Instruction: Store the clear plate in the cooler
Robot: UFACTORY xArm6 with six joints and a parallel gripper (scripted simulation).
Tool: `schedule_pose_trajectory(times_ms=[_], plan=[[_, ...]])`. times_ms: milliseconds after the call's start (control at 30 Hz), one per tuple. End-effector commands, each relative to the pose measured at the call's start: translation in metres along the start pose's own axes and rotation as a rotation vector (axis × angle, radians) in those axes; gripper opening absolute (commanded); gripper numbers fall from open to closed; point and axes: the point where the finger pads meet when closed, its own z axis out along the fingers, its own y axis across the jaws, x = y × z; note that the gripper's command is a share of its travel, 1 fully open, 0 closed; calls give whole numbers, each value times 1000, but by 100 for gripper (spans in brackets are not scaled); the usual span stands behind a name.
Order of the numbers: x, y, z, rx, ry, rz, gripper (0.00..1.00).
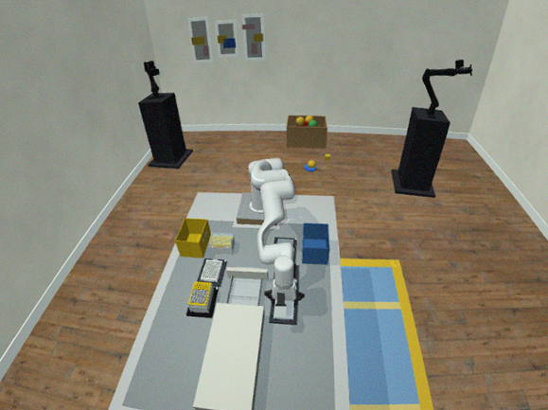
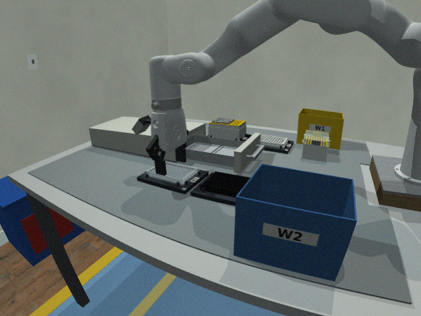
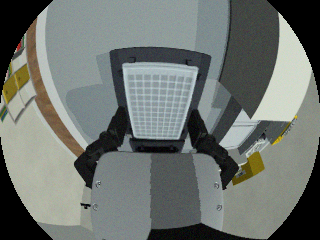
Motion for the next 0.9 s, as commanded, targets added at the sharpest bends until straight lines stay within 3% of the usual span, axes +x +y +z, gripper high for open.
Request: schedule_pose_trajectory(times_ms=[0,867], plan=[[2,-1,-2,2,6,0,100],[2,-1,7,2,6,0,100]])
